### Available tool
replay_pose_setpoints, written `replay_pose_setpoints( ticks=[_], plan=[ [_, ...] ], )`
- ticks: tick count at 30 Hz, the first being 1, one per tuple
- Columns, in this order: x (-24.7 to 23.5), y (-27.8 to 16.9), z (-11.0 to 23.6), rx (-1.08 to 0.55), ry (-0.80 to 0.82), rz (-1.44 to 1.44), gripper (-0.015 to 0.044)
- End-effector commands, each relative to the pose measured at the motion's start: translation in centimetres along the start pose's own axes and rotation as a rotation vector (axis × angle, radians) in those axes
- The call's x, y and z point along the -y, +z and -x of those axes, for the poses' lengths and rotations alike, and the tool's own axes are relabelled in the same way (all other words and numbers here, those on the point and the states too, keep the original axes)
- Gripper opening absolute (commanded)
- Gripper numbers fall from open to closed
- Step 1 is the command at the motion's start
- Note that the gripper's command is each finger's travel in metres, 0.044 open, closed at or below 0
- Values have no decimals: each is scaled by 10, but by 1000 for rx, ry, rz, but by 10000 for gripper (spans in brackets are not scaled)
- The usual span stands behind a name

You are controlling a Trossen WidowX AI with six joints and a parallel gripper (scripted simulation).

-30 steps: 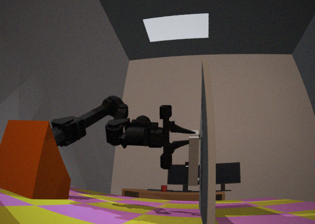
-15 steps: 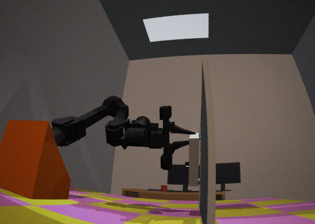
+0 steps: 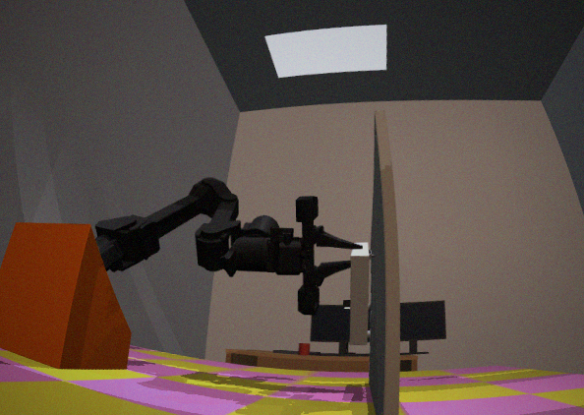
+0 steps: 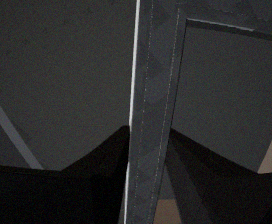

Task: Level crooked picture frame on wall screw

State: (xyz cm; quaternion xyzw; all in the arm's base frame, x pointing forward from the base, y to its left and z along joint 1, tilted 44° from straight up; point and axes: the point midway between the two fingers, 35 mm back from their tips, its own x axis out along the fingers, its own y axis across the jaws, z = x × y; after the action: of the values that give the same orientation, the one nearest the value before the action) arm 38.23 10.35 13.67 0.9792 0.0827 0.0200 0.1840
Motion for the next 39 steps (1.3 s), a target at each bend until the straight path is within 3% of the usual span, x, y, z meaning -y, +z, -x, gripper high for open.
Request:
replay_pose_setpoints(
  ticks=[1, 39],
  plan=[
    [0, 0, 0, 0, 0, 37, 0],
    [0, -1, 0, 1, 0, 236, 0]
  ],
)
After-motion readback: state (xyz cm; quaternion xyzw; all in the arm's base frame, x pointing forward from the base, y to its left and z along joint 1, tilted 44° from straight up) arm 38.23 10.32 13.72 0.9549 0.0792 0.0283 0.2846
